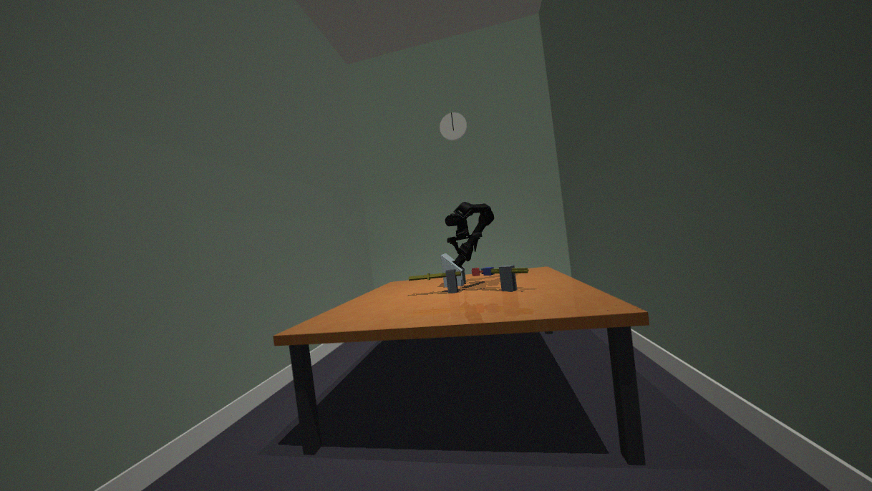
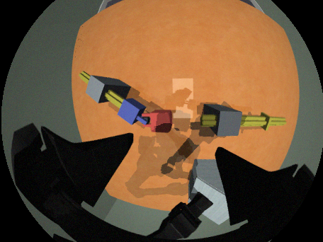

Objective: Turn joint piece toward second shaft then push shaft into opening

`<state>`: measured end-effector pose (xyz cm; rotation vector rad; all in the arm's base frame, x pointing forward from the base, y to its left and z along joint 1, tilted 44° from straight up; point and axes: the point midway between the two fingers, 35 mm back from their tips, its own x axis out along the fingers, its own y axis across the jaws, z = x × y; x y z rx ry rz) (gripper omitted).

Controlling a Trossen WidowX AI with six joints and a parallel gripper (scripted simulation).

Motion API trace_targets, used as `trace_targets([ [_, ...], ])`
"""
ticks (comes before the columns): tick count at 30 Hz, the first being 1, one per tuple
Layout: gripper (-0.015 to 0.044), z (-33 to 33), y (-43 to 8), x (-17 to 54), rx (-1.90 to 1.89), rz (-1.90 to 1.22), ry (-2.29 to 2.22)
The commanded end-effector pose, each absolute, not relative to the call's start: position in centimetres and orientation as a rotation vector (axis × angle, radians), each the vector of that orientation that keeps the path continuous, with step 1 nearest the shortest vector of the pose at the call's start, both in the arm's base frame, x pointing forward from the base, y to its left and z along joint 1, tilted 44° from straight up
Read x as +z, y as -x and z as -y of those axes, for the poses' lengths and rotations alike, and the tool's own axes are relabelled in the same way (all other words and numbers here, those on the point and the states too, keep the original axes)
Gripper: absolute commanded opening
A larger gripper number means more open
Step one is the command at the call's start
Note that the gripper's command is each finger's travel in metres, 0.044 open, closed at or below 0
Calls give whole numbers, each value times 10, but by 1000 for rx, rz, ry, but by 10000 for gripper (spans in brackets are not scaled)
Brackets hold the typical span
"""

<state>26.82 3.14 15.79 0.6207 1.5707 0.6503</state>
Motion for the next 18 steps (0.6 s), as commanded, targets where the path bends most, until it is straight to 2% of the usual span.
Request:
trace_targets([
  [1,440,-30,-270,152,587,-1614,-724],
  [18,440,-22,-272,119,216,-1839,-1214],
])
